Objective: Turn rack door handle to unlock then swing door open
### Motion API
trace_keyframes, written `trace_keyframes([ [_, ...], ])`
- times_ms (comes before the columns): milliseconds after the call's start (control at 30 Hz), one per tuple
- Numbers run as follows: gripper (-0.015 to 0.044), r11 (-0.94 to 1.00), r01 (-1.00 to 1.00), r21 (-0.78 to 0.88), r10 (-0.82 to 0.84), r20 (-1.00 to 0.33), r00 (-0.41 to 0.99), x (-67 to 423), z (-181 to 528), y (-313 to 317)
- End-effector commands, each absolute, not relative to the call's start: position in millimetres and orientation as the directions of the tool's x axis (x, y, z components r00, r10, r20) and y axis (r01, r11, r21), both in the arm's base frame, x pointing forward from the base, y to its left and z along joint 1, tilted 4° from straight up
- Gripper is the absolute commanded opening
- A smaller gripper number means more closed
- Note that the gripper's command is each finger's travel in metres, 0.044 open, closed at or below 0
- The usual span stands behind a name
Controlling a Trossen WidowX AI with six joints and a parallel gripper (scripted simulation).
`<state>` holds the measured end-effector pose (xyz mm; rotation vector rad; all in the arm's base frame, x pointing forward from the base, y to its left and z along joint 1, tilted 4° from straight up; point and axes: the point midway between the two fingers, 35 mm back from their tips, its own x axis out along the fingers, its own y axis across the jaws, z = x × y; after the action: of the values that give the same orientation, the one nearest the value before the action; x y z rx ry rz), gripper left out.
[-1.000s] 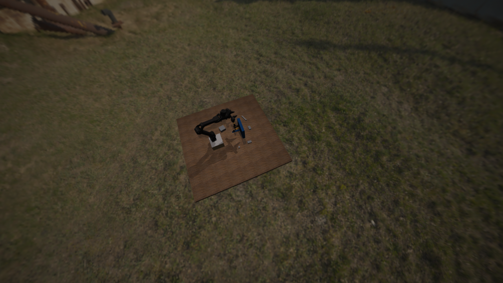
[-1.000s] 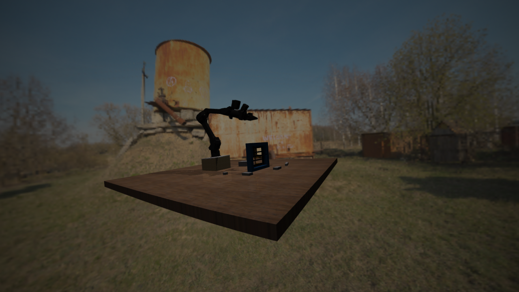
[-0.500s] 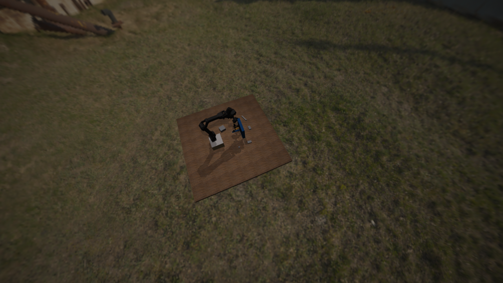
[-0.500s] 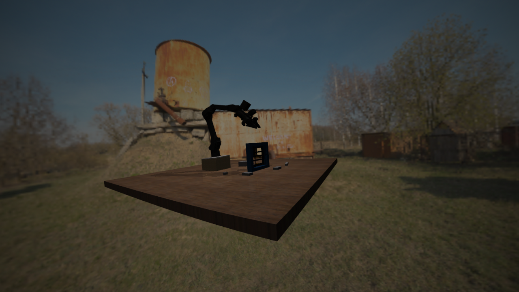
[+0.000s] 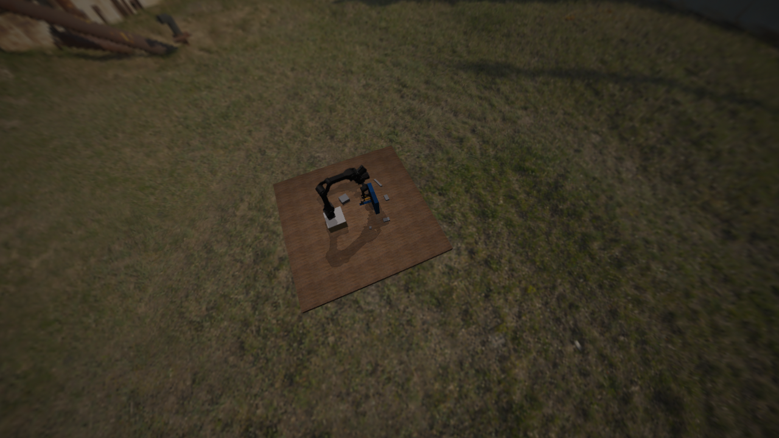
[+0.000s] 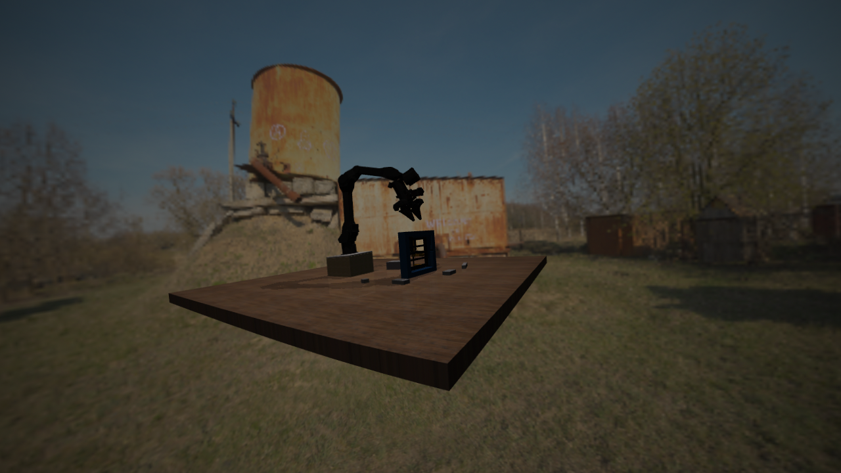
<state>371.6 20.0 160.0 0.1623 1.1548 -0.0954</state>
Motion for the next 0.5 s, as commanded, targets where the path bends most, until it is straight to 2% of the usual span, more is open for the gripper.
trace_keyframes([
  [0, 0.0297, 0.981, 0.189, 0.053, -0.003, -0.959, 0.284, 367, 147, 20],
  [333, 0.0297, 0.971, 0.239, -0.014, -0.020, -1.000, 0.020, 352, 126, 22],
  [467, 0.0297, 0.969, 0.245, -0.026, -0.022, -1.000, -0.019, 349, 124, 23],
])
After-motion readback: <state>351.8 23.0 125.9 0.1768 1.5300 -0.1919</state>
